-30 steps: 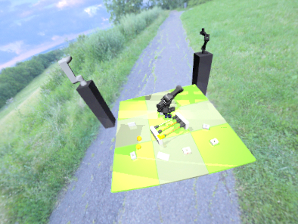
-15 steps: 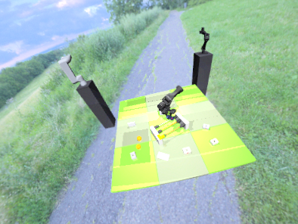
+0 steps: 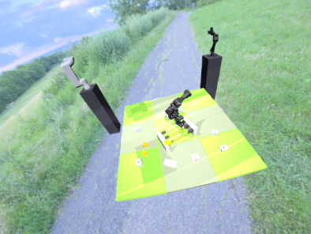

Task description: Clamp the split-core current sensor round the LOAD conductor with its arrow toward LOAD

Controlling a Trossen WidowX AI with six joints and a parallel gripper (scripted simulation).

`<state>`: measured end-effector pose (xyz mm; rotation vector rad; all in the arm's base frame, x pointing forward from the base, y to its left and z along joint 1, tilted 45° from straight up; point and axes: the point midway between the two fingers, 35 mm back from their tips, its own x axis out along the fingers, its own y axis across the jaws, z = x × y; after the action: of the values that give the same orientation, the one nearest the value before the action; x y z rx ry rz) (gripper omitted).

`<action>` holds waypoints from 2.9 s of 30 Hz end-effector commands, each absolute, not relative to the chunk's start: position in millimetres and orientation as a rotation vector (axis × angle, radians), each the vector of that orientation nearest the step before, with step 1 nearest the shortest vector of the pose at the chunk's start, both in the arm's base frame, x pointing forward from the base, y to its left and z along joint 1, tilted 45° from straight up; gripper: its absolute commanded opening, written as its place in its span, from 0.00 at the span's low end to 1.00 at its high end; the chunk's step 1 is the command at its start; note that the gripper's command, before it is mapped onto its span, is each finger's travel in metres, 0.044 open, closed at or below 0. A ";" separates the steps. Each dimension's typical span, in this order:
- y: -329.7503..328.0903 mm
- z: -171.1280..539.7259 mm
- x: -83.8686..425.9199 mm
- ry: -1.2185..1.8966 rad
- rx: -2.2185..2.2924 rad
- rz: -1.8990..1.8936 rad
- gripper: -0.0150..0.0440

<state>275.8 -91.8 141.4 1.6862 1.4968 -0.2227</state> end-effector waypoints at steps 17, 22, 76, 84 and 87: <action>-65.5 162.1 359.6 1.485 1.723 -0.239 0.25; -62.8 159.5 361.0 1.485 1.723 -0.240 0.25; -27.7 130.8 375.4 1.483 1.717 -0.237 0.25; -27.7 130.8 375.4 1.483 1.717 -0.237 0.25; -27.7 130.8 375.4 1.483 1.717 -0.237 0.25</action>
<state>375.2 -27.5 130.4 1.7198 1.4832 -0.2395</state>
